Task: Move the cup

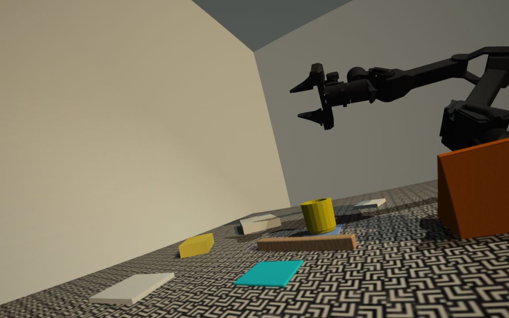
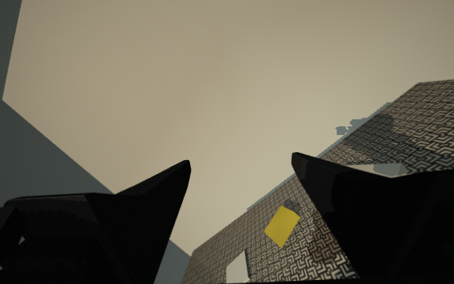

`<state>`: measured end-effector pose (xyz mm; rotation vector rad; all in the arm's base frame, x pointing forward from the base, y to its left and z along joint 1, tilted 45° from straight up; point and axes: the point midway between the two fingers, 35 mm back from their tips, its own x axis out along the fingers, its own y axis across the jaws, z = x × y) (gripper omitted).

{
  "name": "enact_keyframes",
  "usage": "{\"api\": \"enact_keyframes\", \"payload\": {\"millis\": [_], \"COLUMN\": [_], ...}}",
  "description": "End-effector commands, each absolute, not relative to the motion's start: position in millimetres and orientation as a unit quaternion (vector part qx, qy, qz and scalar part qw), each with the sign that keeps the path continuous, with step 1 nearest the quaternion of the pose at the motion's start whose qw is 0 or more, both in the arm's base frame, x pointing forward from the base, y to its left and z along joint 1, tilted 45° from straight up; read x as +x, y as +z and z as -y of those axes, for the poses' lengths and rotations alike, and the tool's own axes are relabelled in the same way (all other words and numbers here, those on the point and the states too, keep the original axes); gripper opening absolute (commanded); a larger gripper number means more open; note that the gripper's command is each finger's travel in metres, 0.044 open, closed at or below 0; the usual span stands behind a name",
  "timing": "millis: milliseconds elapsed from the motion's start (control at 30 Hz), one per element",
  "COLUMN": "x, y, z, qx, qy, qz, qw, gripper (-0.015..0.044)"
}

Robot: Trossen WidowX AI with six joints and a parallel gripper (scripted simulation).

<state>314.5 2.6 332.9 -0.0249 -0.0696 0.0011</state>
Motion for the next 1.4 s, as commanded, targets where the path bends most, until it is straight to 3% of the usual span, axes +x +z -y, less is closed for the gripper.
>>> {"api": "enact_keyframes", "payload": {"millis": [0,267,467,667,767,1367], "x": [316.3,351.9,329.0,294.7,289.6,292.3], "y": [330.2,205.3,129.4,98.7,97.4,96.5], "z": [-2.1,16.1,33.0,51.2,55.1,55.7], "qx": [-0.015,-0.163,-0.323,-0.475,-0.506,-0.506], "qy": [-0.002,-0.059,-0.040,0.036,0.062,0.062], "qz": [0.027,-0.308,-0.548,-0.713,-0.738,-0.738], "qw": [1.000,0.935,0.770,0.514,0.441,0.442], "gripper": [0.0374,0.0167,0.0167,0.0167,0.0167,0.0167]}}
